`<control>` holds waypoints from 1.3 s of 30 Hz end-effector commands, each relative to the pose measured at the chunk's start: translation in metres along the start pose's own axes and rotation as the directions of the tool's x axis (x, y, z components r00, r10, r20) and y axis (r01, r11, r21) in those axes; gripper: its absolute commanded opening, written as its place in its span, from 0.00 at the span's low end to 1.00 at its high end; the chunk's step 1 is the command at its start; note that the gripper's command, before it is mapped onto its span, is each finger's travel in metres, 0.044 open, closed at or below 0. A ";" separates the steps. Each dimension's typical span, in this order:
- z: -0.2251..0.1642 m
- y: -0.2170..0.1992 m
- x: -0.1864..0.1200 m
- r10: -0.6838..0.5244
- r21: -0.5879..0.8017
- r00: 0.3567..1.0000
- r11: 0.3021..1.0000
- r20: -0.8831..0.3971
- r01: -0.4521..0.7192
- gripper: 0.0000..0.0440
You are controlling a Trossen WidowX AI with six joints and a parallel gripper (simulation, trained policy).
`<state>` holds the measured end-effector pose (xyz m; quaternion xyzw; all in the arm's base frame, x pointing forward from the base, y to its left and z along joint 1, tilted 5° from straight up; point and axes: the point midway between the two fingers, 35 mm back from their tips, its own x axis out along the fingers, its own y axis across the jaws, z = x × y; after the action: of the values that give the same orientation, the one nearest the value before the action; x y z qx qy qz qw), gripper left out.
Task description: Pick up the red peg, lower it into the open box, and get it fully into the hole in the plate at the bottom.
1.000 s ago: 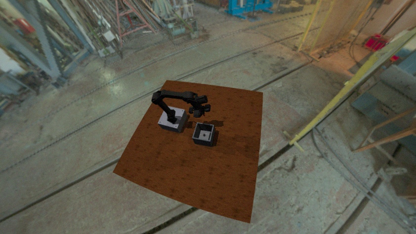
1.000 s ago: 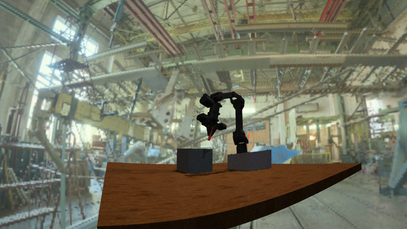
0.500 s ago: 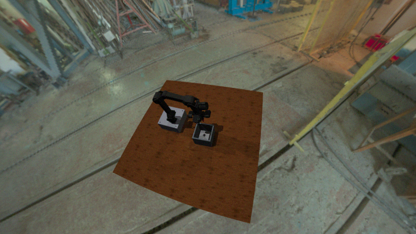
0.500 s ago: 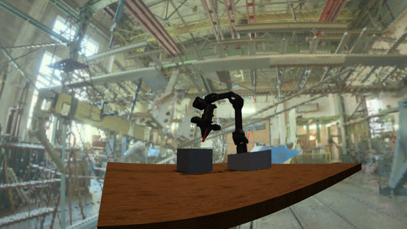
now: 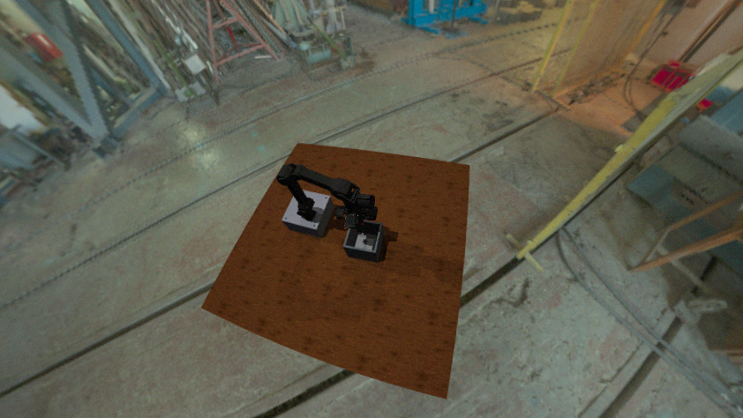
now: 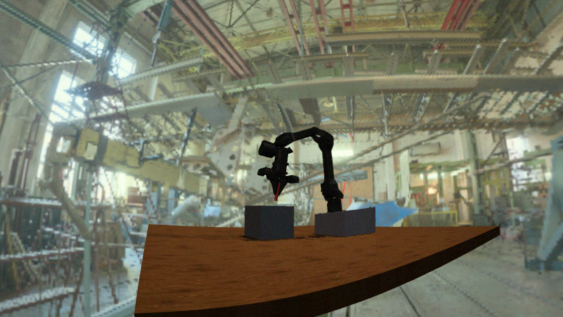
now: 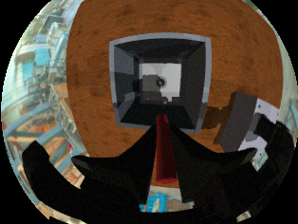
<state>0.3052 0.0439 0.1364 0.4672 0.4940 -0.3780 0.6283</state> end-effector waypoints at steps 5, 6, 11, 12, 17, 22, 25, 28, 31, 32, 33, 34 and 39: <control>0.012 0.000 0.014 -0.043 -0.007 0.999 0.999 -0.009 0.043 0.00; 0.014 0.000 0.016 -0.047 -0.007 0.999 0.999 -0.009 0.047 0.00; 0.022 -0.001 0.028 -0.067 -0.010 0.998 0.998 -0.013 0.067 0.00; 0.024 -0.001 0.031 -0.071 -0.010 0.997 0.997 -0.014 0.071 0.00; 0.027 -0.001 0.046 -0.084 -0.010 0.996 0.996 -0.030 0.084 0.00; 0.031 0.001 0.060 -0.090 -0.012 0.995 0.996 -0.043 0.090 0.00; 0.034 0.002 0.066 -0.090 -0.016 0.995 0.996 -0.046 0.089 0.00; 0.037 0.003 0.074 -0.091 -0.021 0.995 0.996 -0.049 0.091 0.00; 0.038 0.002 0.082 -0.096 -0.028 0.994 0.995 -0.054 0.095 0.00; 0.038 0.002 0.084 -0.098 -0.032 0.994 0.995 -0.056 0.097 0.00; 0.039 0.002 0.087 -0.100 -0.035 0.993 0.995 -0.057 0.099 0.00; 0.039 0.002 0.090 -0.102 -0.039 0.993 0.994 -0.059 0.100 0.00; 0.040 0.002 0.102 -0.112 -0.055 0.992 0.993 -0.057 0.109 0.00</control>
<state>0.3416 0.0044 0.0492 0.4391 0.5401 -0.3843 0.6064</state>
